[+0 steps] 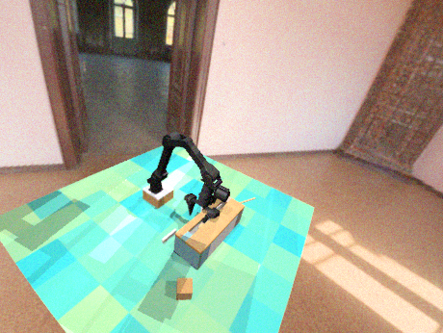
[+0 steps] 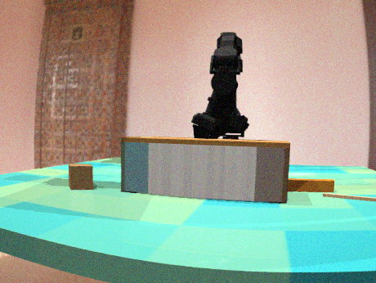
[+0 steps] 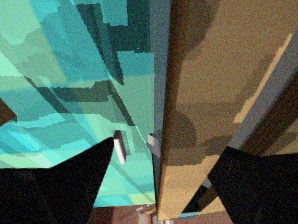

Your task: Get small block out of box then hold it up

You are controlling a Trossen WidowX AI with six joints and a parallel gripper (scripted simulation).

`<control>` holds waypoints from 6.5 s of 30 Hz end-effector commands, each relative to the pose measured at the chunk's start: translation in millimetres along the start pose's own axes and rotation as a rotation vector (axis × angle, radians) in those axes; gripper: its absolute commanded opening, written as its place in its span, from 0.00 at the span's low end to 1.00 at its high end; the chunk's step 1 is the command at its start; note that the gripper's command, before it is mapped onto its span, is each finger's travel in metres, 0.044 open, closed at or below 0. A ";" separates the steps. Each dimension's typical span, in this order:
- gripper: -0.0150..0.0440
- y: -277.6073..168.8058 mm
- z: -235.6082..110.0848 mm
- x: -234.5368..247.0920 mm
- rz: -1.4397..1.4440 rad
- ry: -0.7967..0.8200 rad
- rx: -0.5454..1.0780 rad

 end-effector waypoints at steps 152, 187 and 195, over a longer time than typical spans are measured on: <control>0.74 -124.8 -24.3 37.9 0.757 -0.026 -0.052; 0.74 -151.4 -17.9 73.8 3.295 0.384 -0.475; 0.74 -155.3 -17.7 80.1 3.709 0.637 -0.535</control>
Point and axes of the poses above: the point midway between the two fingers, 35 mm back from their tips, its own z axis out along the fingers, its own x axis across the jaws, y = z × x, the point moved 7 cm from there along -z, back along the fingers, and after that the axes turned 9 degrees about -z, right-handed, at the moved point
